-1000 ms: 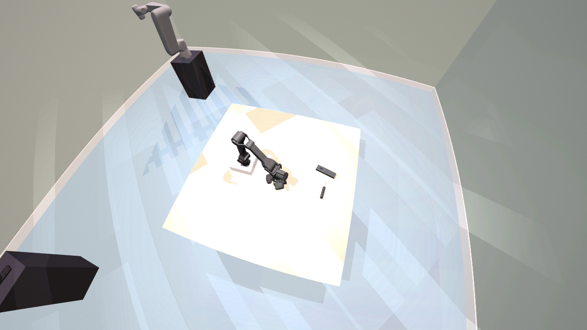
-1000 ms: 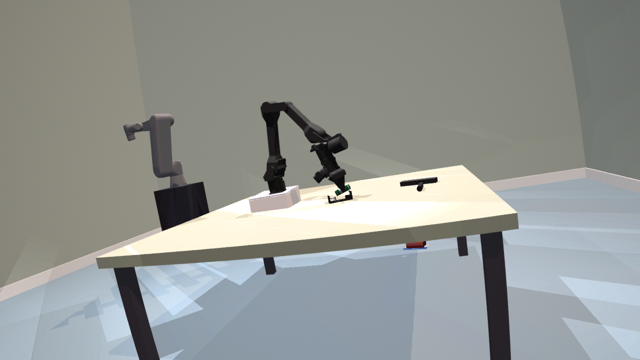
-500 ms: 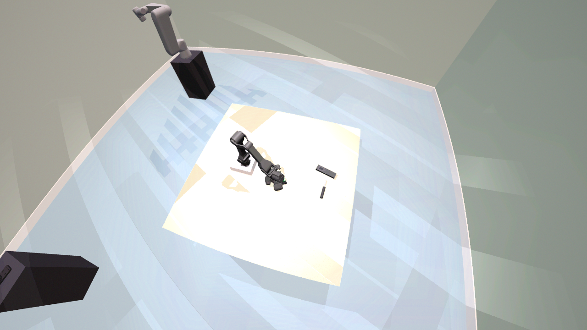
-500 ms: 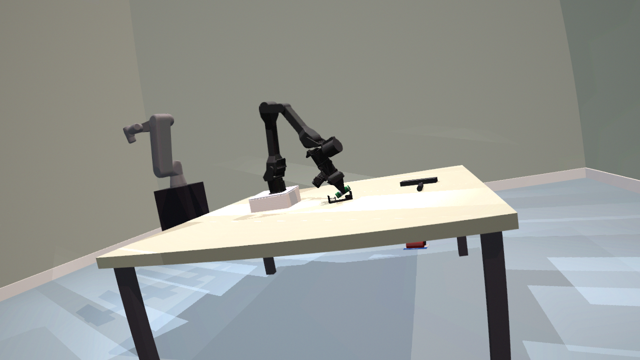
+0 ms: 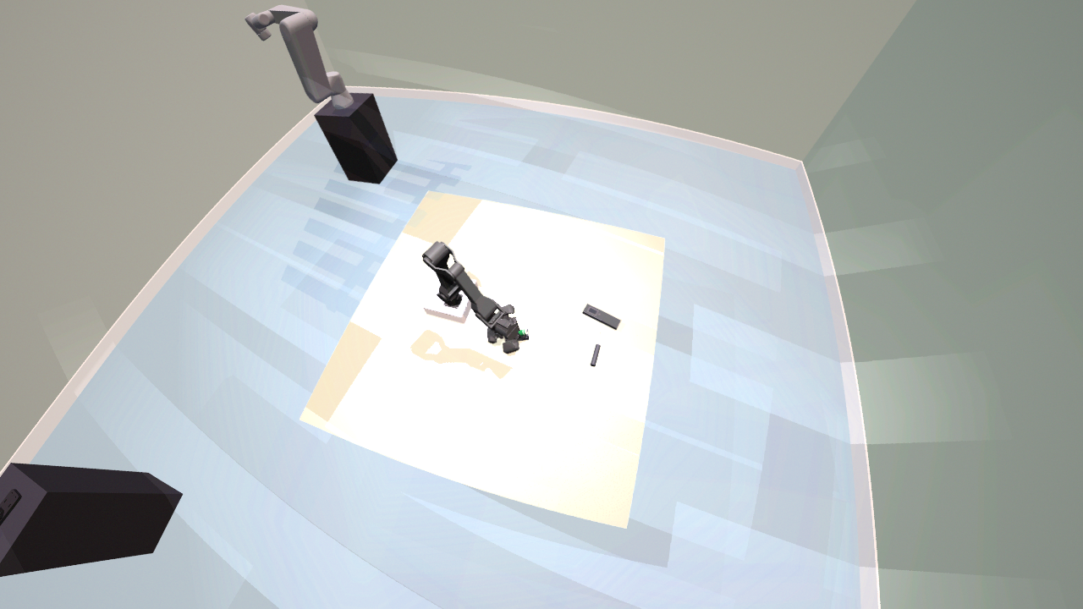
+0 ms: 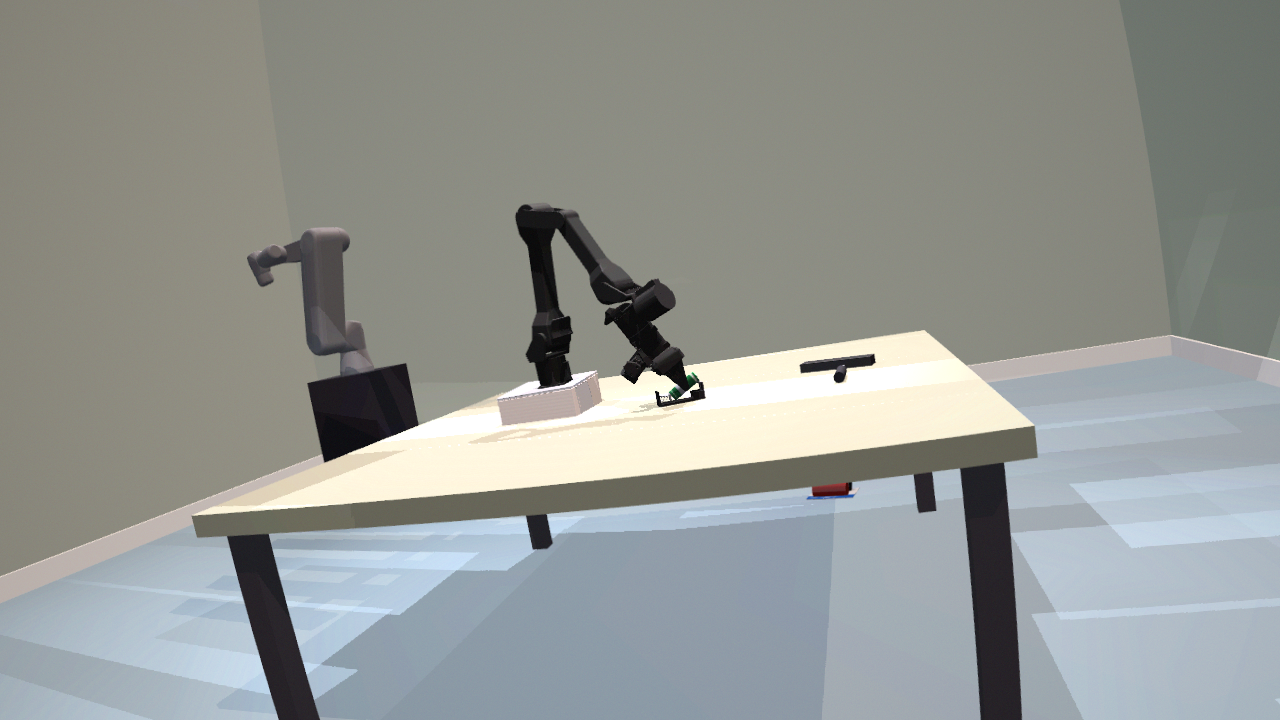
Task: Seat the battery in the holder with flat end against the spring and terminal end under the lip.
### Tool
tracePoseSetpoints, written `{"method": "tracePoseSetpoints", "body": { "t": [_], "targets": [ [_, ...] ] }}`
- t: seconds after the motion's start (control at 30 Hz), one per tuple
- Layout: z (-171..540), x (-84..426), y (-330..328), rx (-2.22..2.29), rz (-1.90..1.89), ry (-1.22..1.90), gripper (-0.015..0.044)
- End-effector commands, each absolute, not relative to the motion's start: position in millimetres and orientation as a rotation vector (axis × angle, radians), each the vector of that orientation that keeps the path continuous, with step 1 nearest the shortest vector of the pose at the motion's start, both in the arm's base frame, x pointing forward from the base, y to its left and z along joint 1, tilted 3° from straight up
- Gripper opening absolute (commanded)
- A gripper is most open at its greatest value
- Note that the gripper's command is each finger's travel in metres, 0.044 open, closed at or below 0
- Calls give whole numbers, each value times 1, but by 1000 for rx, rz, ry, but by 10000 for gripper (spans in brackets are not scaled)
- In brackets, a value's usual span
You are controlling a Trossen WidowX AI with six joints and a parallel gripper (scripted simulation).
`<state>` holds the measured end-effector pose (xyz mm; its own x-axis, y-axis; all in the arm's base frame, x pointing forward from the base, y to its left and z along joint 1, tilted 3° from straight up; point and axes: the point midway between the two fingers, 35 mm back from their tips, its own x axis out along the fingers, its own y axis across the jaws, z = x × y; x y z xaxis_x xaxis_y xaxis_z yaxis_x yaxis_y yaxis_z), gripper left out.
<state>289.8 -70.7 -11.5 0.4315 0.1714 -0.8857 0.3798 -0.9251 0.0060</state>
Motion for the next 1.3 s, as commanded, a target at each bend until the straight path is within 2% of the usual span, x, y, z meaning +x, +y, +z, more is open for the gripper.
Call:
{"method": "tracePoseSetpoints", "body": {
  "t": [0.0, 0.5, 1.27],
  "targets": [
    [-12, 286, -72, 2481, -1484, 491, 77],
    [-13, 273, -78, 2484, -1485, 503, 77],
    [-18, 280, -76, 2368, -1655, 497, 77]
  ]
}}
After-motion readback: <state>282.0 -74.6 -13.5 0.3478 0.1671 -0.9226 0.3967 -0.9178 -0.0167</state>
